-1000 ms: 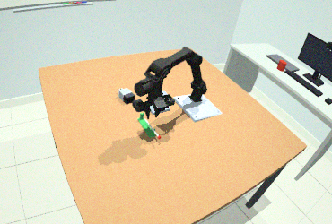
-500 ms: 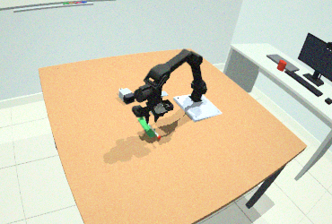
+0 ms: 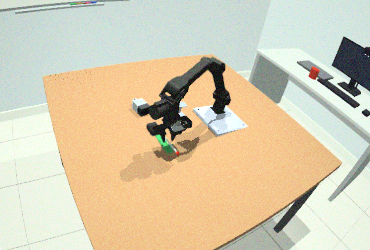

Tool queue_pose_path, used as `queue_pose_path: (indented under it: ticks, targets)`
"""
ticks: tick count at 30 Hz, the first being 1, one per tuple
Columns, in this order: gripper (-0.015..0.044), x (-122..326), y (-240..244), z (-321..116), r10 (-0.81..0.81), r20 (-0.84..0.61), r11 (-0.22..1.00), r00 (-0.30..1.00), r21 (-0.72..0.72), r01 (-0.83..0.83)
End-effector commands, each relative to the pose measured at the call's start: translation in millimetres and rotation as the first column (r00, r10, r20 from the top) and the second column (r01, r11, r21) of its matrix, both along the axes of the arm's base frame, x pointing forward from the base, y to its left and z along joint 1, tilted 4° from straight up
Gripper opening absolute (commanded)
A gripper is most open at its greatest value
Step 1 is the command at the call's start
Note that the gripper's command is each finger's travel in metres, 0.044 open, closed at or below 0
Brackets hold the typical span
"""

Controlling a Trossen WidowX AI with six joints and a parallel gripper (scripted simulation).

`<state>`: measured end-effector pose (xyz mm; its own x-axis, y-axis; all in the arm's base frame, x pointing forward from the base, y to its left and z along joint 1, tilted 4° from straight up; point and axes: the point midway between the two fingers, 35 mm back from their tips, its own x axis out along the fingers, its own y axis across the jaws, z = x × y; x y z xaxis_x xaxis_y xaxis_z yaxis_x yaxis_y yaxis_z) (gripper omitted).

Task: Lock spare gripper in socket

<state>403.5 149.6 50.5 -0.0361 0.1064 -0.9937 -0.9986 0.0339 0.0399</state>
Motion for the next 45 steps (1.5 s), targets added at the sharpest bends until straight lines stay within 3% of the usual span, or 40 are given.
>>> queue_pose_path:
  ticks: [1, 14, 20, 23, 45]
  targets:
    - [0.018, 0, 0, -6, 0.002, 0.002, 1.0, 1.0, -0.005, -0.002]
    - [0.018, -2, -1, -22, 0.002, 0.001, 1.0, 1.0, -0.005, -0.002]
    - [0.0023, -2, -1, -22, 0.002, 0.001, 1.0, 1.0, -0.005, -0.002]
    - [0.0002, -2, -1, -22, 0.002, 0.001, 1.0, 1.0, -0.005, -0.002]
    - [0.0, -4, -1, 4, 0.002, -0.014, 1.0, 1.0, -0.005, -0.002]
